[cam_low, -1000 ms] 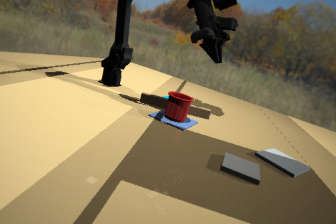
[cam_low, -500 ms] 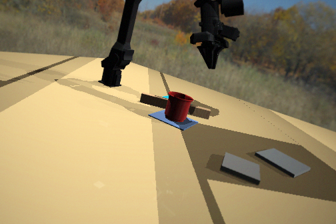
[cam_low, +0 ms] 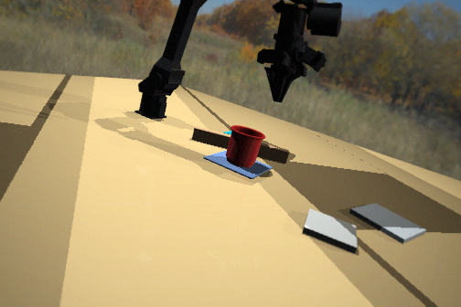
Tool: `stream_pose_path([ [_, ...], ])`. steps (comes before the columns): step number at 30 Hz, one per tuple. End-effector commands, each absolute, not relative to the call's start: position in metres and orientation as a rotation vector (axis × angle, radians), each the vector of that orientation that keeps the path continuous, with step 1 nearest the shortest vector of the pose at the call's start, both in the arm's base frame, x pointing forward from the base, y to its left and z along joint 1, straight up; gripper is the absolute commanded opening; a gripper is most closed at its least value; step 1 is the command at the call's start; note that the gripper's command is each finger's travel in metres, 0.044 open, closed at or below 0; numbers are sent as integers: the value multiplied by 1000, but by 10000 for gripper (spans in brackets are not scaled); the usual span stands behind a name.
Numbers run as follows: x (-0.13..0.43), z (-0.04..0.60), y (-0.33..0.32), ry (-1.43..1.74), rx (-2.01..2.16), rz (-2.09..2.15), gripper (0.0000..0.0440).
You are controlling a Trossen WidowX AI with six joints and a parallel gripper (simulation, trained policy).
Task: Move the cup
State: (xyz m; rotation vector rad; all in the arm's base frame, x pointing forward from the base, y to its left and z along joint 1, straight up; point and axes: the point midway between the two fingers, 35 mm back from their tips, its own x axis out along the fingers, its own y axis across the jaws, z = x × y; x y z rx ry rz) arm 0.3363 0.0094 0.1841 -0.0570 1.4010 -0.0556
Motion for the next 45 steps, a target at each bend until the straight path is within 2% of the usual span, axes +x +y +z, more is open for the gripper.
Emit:
stream_pose_path([
  [1,334,177,-1,1459,-87,-54,109],
  [38,323,63,-57,1667,-233,114,169],
  [45,319,48,-61,1682,-310,211,0],
])
